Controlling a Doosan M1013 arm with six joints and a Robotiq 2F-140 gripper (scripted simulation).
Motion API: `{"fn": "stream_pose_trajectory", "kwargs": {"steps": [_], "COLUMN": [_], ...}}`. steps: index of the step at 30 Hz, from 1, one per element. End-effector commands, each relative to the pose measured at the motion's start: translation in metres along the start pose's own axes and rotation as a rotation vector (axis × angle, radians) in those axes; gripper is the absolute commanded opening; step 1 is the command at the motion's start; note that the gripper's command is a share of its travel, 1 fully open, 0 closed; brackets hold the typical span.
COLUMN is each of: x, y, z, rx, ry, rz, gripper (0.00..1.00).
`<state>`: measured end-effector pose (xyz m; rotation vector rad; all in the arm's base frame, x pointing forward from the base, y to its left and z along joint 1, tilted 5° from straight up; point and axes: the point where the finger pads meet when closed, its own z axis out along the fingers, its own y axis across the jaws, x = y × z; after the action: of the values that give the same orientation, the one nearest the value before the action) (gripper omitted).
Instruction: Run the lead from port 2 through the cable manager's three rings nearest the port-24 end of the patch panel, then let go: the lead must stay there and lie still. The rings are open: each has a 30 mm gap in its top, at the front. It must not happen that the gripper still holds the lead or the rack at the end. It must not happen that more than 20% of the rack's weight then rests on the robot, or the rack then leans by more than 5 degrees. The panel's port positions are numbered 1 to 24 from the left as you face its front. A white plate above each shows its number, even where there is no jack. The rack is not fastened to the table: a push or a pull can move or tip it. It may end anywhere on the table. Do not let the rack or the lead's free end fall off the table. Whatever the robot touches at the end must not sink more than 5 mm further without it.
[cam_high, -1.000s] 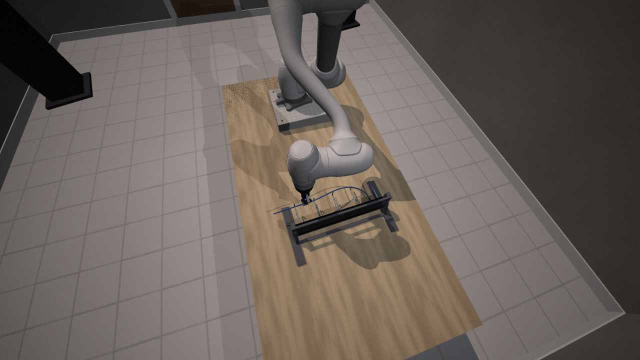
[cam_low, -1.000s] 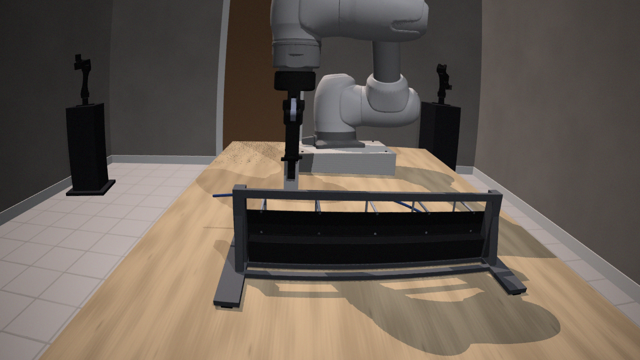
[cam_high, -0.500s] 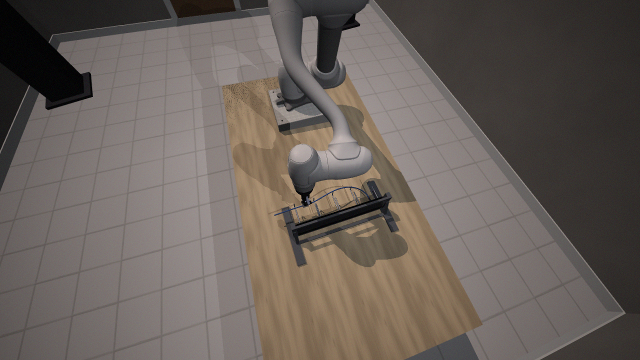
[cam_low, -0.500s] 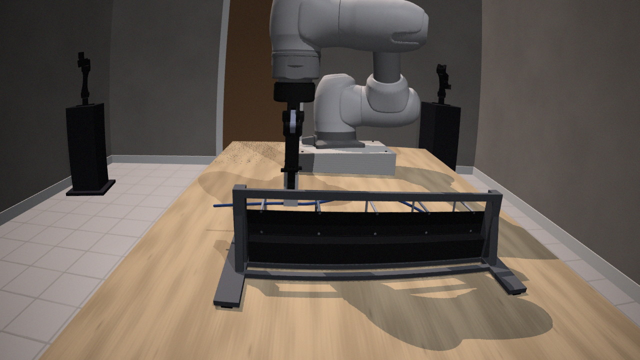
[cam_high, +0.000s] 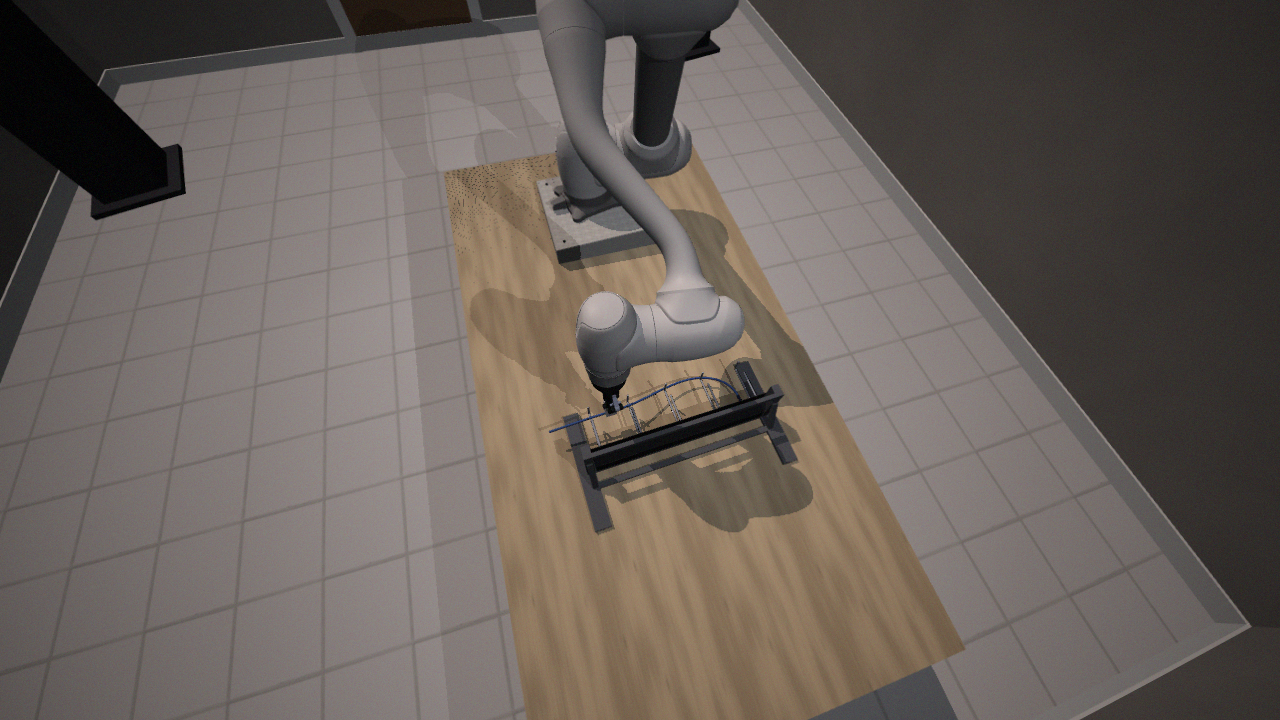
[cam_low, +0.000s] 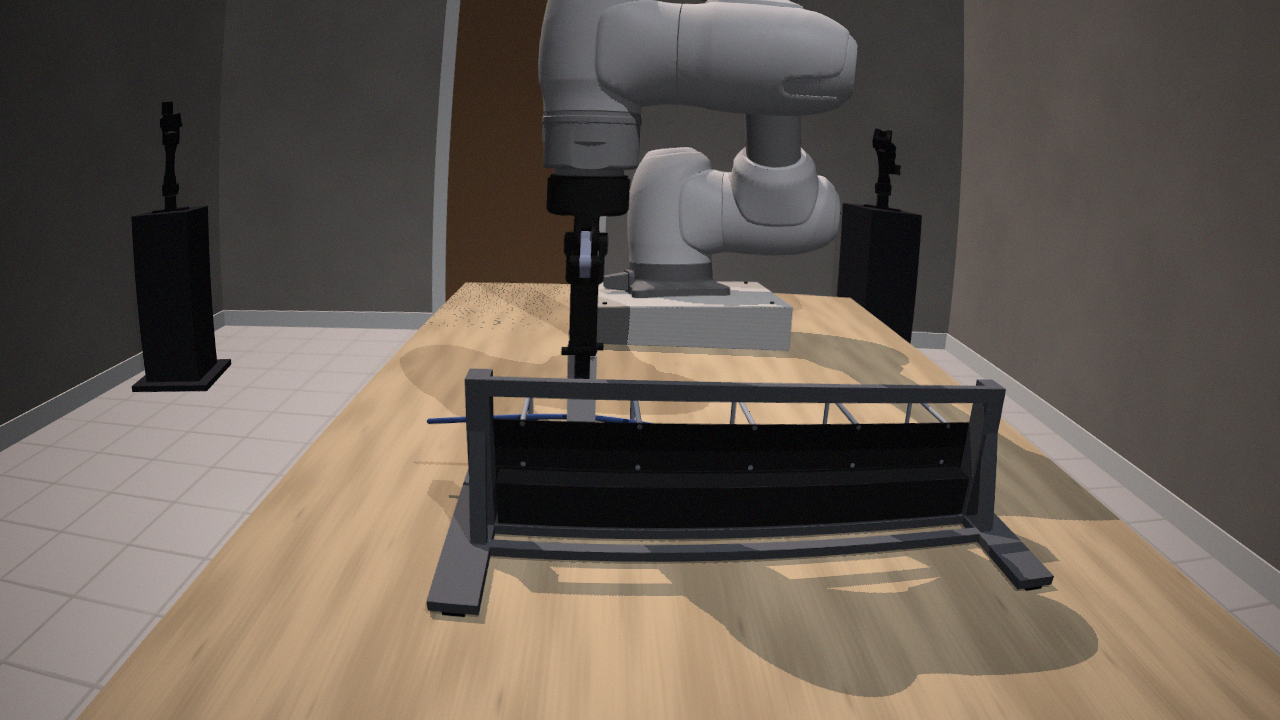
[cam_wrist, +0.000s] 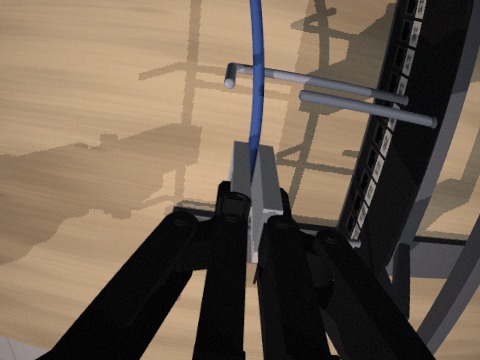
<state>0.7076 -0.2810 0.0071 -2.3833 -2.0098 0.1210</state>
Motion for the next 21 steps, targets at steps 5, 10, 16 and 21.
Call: {"fn": "stream_pose_trajectory", "kwargs": {"steps": [5, 10, 16, 21], "x": [0.0000, 0.0000, 0.0000, 0.0000], "y": [0.0001, 0.0001, 0.0008, 0.0041], "z": [0.0013, 0.0014, 0.0014, 0.0014], "rx": [0.000, 0.000, 0.000, 0.000], "ry": [0.000, 0.000, 0.000, 0.000], "rz": [0.000, 0.000, 0.000, 0.000], "gripper": [0.00, 0.00, 0.00, 0.00]}}
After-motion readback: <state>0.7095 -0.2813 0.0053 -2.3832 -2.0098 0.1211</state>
